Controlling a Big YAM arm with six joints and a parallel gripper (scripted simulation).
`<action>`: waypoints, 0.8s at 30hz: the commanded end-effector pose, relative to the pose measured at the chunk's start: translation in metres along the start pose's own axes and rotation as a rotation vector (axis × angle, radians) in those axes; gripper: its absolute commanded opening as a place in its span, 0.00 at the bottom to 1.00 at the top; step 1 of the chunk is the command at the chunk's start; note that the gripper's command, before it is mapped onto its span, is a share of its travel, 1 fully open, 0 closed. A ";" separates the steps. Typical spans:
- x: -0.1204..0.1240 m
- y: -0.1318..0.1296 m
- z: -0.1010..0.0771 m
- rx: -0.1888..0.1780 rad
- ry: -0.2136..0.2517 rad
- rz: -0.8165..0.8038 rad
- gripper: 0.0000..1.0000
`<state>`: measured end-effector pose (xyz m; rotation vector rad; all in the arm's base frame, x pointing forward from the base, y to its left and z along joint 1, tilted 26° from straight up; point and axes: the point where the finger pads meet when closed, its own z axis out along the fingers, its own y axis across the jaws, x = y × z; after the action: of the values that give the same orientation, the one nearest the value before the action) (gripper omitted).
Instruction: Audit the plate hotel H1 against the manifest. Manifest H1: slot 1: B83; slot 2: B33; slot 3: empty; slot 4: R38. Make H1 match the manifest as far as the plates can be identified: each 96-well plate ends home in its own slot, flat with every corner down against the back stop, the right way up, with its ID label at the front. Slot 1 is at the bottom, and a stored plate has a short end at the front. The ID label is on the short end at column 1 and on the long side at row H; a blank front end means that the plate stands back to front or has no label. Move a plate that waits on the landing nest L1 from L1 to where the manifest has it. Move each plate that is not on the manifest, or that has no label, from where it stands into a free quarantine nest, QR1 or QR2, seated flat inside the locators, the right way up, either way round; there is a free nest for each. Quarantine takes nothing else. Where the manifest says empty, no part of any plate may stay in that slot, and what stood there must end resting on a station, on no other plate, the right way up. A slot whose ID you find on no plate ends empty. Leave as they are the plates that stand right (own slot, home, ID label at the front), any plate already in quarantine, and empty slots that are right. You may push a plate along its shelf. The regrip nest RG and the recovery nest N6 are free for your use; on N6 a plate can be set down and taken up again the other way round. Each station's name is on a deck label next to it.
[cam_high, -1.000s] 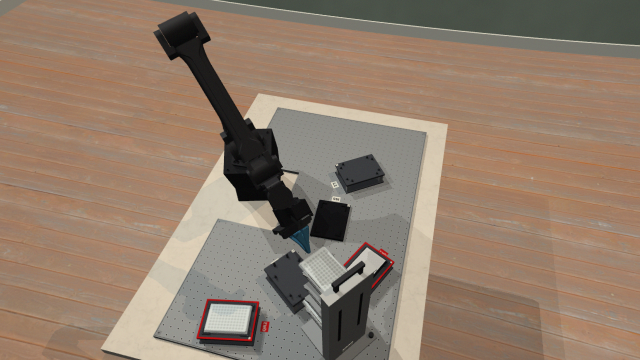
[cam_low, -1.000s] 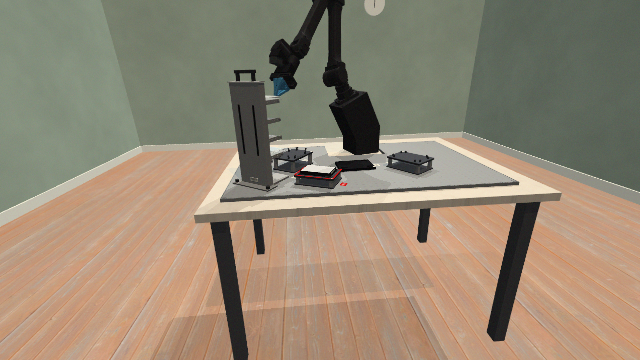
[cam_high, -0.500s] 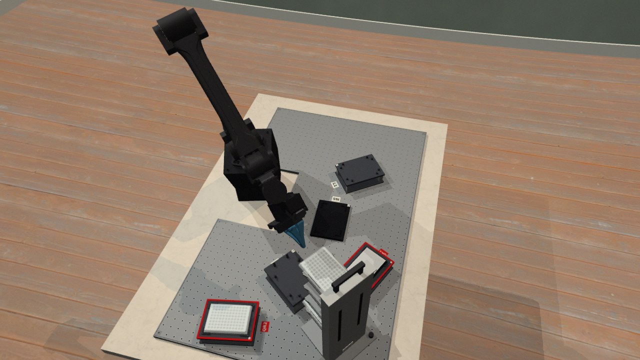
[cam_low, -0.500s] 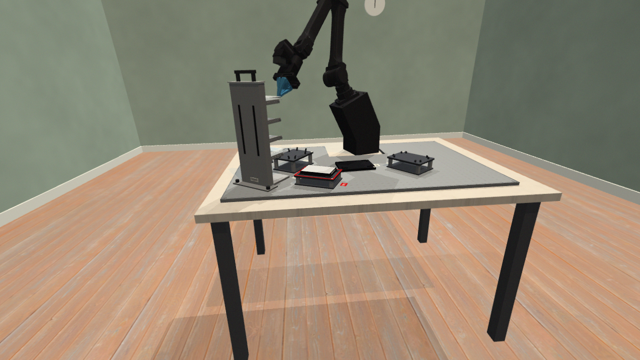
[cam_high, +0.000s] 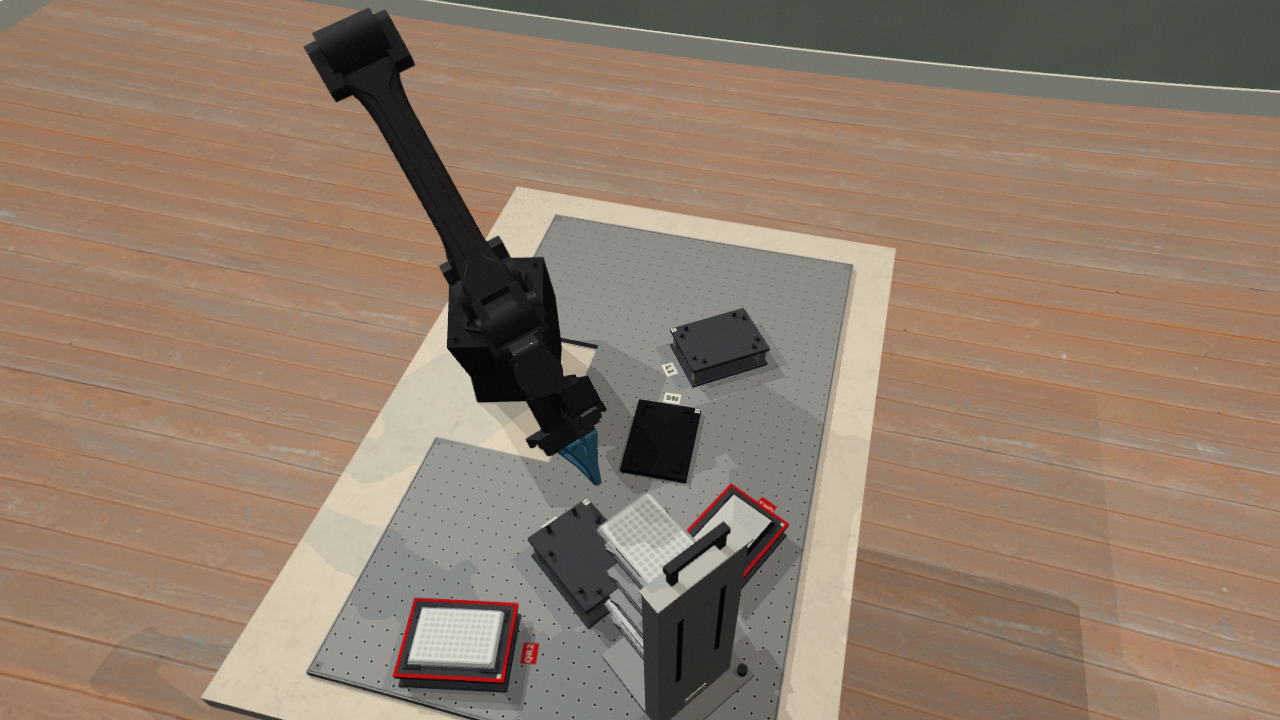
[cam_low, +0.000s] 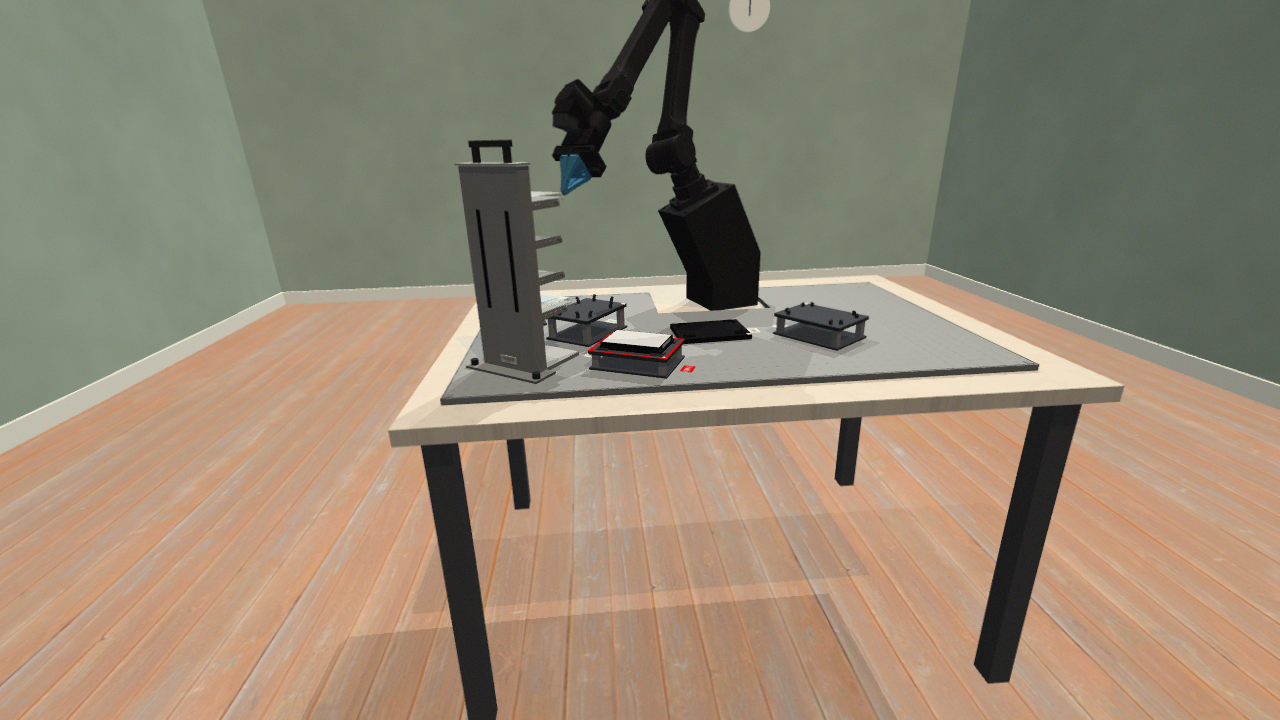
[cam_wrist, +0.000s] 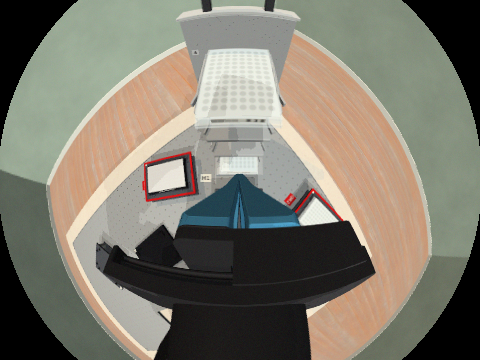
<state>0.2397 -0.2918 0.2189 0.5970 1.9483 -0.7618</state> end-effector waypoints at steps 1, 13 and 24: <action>0.000 -0.004 -0.006 0.008 -0.001 -0.010 0.00; 0.012 -0.004 -0.018 0.007 0.000 -0.010 0.00; 0.023 -0.004 -0.028 0.007 0.001 -0.010 0.00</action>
<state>0.2154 -0.2722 0.2071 0.5964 1.9511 -0.7601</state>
